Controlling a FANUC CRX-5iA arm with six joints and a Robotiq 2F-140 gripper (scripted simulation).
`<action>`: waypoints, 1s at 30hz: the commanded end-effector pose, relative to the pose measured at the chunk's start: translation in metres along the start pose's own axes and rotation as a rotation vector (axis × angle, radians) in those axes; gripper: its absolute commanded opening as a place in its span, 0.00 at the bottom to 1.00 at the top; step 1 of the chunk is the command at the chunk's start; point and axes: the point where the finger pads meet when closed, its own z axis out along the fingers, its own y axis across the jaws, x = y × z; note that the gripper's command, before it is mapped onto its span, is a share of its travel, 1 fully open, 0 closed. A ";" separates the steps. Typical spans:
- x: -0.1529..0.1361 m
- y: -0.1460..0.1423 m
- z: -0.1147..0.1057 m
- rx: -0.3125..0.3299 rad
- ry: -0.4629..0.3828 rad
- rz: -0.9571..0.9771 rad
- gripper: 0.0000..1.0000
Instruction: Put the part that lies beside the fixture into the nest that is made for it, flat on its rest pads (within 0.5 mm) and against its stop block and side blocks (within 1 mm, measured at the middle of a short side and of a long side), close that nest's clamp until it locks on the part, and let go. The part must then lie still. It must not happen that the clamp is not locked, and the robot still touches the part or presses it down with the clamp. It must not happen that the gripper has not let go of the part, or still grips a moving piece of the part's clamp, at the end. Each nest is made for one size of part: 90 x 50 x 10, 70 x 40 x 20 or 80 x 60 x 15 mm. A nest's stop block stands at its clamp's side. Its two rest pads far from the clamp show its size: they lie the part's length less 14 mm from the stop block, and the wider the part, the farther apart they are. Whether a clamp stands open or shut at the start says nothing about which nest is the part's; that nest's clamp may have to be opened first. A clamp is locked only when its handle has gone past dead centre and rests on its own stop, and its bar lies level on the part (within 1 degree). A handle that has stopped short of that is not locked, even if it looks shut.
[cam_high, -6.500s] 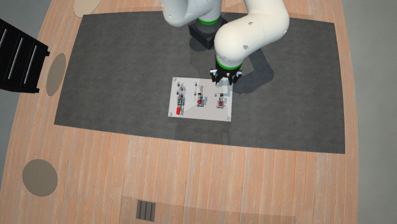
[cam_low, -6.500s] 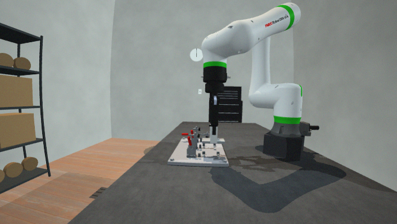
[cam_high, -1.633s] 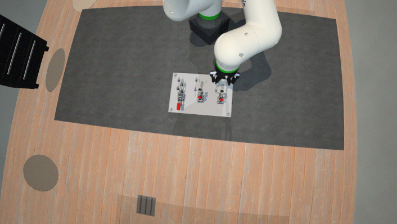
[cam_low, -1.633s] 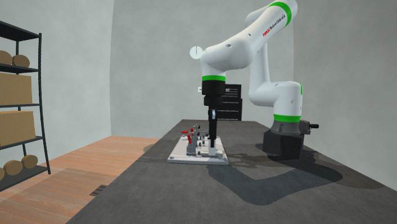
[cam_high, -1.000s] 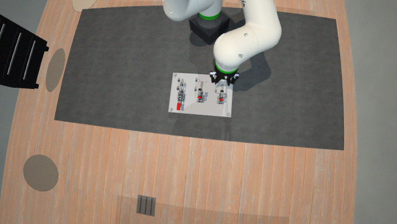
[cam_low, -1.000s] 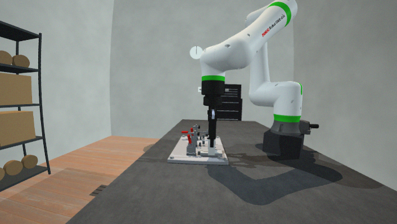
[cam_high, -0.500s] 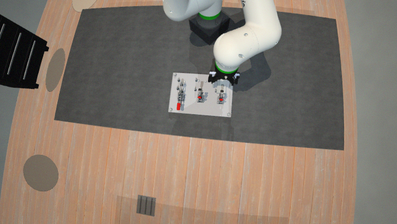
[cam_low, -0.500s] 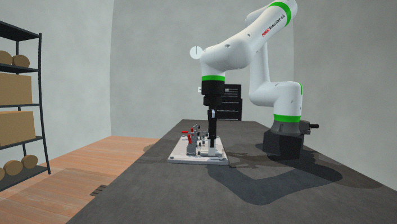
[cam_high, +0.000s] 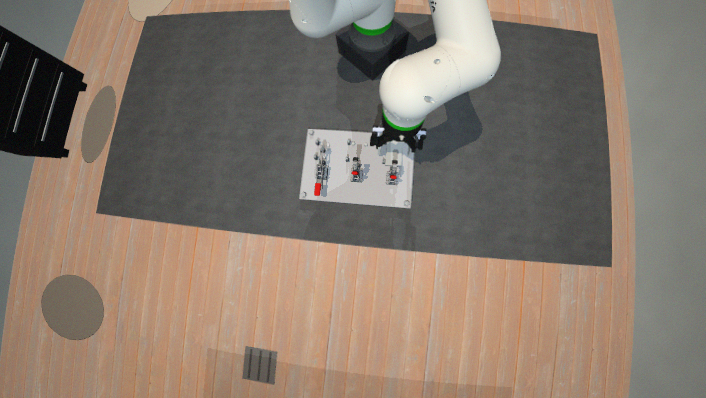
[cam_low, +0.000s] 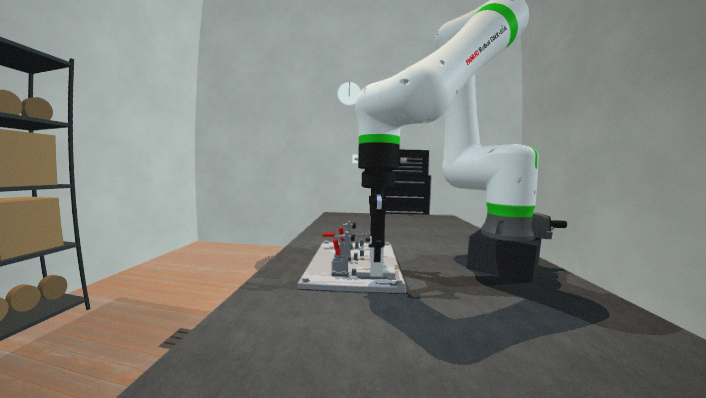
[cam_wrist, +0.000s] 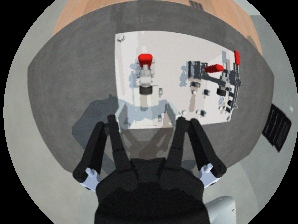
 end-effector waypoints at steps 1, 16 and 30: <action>0.000 0.000 0.000 0.000 0.000 0.000 0.58; 0.000 0.000 -0.005 0.000 0.000 0.000 0.58; 0.000 0.000 -0.044 0.000 0.000 0.000 0.58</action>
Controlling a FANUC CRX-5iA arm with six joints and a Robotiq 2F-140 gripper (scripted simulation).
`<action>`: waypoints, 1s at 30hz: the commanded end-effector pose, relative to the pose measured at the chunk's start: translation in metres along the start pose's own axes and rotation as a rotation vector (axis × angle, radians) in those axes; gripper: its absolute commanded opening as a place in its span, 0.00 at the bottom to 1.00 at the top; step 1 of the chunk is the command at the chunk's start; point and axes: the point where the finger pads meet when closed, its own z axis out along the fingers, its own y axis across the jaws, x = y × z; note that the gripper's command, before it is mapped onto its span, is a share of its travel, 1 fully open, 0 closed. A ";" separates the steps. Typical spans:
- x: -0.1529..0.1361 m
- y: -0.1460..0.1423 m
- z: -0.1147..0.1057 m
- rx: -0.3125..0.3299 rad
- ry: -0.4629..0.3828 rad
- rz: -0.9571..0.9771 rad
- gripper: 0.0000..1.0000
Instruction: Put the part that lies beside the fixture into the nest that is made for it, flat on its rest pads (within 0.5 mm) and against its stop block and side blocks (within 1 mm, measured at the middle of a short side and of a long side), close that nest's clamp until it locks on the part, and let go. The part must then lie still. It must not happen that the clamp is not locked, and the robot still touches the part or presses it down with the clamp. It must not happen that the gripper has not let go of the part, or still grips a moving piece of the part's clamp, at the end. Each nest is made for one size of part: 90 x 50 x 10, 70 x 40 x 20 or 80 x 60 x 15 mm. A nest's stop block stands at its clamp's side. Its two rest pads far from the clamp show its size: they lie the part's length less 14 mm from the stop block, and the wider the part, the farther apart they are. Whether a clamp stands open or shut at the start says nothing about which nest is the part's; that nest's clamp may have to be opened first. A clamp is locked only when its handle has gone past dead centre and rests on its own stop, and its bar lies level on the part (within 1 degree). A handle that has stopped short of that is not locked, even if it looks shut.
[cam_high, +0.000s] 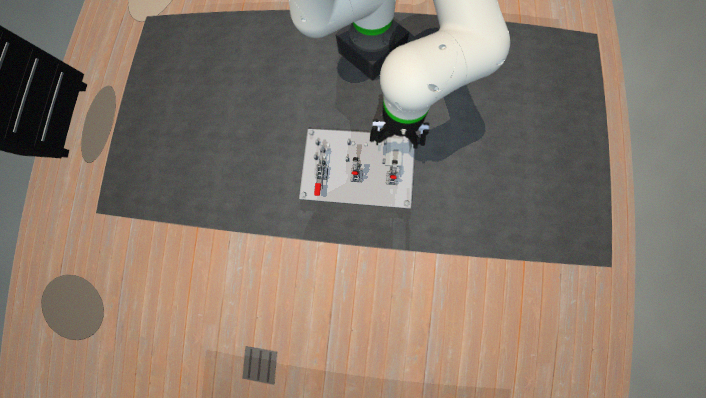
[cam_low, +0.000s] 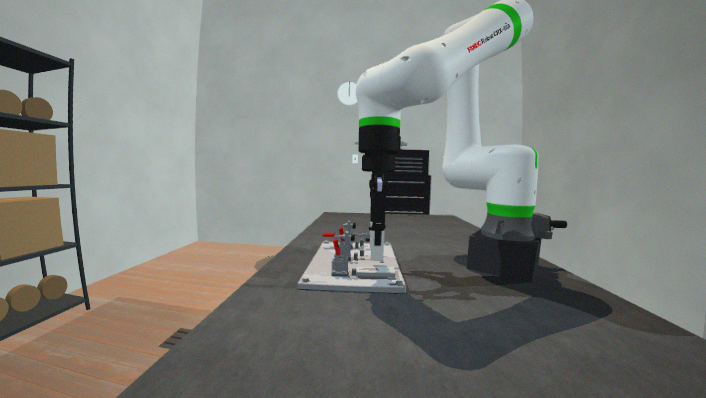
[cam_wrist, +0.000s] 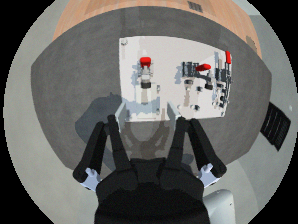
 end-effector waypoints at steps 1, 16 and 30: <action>0.000 0.000 -0.011 0.000 0.000 0.000 0.58; 0.000 0.000 -0.024 0.000 0.000 0.000 0.58; 0.000 0.000 -0.030 0.000 0.000 0.000 0.28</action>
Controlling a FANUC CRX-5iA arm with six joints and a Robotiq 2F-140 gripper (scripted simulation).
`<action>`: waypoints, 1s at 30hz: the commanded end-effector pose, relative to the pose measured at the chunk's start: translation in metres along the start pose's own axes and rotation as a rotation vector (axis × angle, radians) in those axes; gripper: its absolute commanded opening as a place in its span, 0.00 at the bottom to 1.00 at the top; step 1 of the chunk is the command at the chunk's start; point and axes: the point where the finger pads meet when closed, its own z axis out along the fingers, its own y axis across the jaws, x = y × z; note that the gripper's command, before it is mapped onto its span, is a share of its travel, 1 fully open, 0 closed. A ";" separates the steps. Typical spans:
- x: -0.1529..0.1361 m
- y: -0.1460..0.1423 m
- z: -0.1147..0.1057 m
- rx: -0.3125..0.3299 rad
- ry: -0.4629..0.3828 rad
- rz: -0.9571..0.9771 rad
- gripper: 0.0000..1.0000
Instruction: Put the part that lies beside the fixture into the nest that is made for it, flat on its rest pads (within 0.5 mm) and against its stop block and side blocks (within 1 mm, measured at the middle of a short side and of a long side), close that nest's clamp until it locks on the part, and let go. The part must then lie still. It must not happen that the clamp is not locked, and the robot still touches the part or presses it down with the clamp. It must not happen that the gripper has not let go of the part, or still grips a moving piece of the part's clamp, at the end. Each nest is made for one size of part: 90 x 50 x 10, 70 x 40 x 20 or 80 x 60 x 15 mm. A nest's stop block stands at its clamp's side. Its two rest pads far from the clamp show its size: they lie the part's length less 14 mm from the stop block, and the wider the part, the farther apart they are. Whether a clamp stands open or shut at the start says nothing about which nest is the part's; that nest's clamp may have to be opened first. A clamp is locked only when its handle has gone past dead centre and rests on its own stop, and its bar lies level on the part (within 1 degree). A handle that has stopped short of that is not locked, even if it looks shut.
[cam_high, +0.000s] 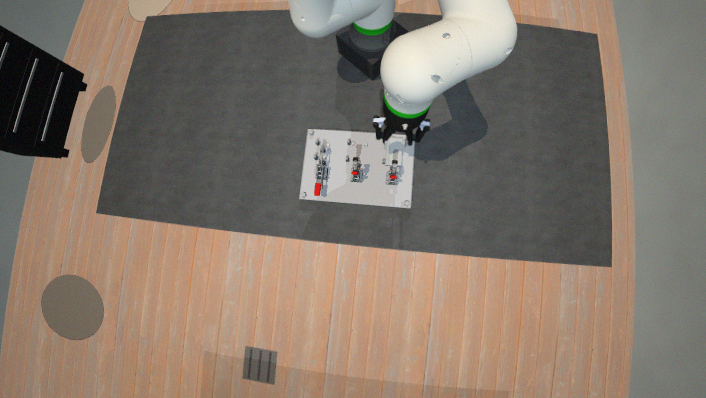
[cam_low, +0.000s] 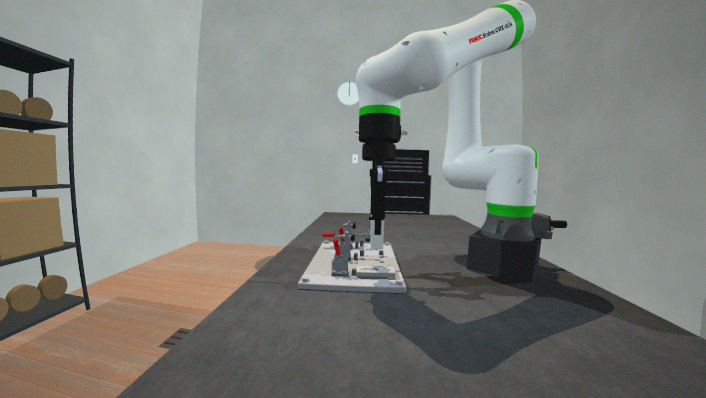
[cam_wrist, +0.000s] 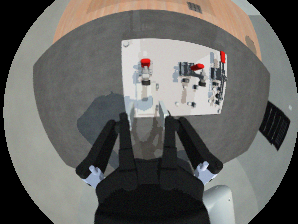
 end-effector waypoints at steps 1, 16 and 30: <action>0.000 0.000 -0.009 0.000 0.000 0.000 0.28; 0.000 0.000 -0.090 0.000 0.000 0.000 0.28; 0.005 0.000 -0.097 0.000 0.000 0.000 0.28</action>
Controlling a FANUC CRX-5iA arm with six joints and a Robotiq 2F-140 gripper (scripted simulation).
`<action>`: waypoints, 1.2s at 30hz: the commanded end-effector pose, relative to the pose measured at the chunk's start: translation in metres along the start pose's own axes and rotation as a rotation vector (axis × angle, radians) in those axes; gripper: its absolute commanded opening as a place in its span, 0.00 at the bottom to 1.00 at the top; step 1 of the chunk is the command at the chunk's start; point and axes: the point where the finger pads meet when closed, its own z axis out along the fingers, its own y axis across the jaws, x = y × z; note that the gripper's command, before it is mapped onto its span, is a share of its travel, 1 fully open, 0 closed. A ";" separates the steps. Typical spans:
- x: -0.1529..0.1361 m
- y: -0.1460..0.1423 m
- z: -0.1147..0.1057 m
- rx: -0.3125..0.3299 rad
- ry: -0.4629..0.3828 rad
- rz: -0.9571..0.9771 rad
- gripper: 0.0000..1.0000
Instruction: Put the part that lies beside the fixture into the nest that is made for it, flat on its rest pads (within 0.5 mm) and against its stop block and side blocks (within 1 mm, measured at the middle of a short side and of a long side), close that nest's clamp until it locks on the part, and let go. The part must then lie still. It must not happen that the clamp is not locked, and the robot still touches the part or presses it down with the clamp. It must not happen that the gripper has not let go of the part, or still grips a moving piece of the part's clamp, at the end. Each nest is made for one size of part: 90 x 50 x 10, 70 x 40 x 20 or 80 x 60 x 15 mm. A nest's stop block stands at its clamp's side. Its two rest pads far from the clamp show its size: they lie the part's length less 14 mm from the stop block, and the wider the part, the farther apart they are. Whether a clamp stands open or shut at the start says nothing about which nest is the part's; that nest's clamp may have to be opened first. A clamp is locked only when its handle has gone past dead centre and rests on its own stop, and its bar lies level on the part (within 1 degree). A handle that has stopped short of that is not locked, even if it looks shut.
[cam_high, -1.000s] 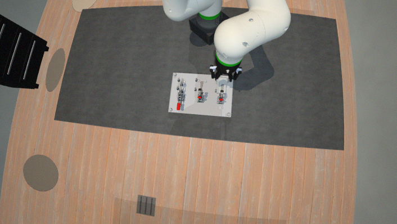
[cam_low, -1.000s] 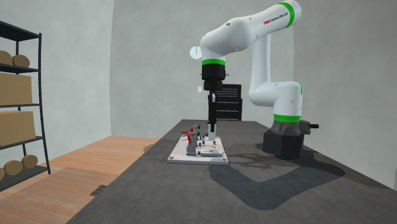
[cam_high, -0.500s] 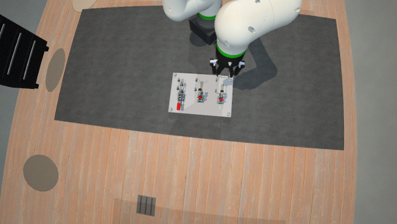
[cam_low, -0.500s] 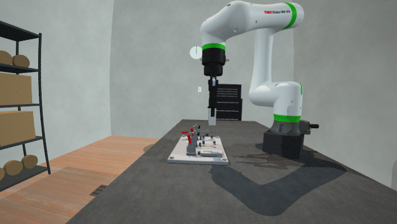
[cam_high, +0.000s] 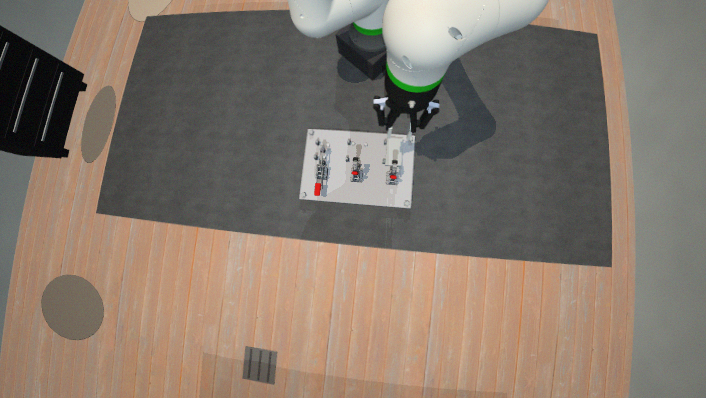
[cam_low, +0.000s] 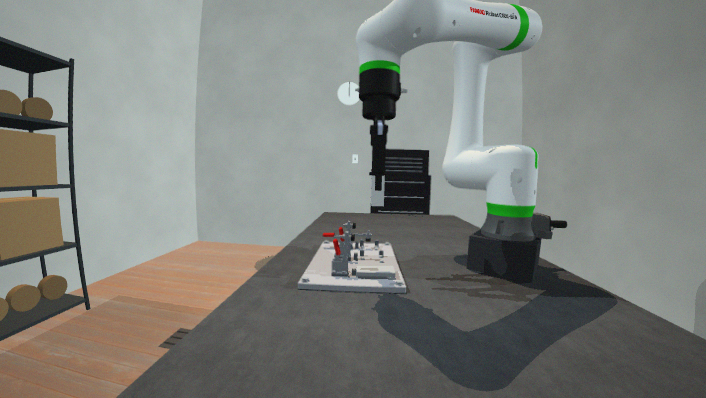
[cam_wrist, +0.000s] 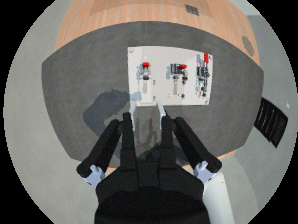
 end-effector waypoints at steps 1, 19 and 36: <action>0.005 0.000 0.000 0.000 0.000 0.000 0.28; 0.070 0.000 0.000 0.000 0.000 0.000 0.28; 0.090 0.000 0.000 0.000 0.000 0.000 0.28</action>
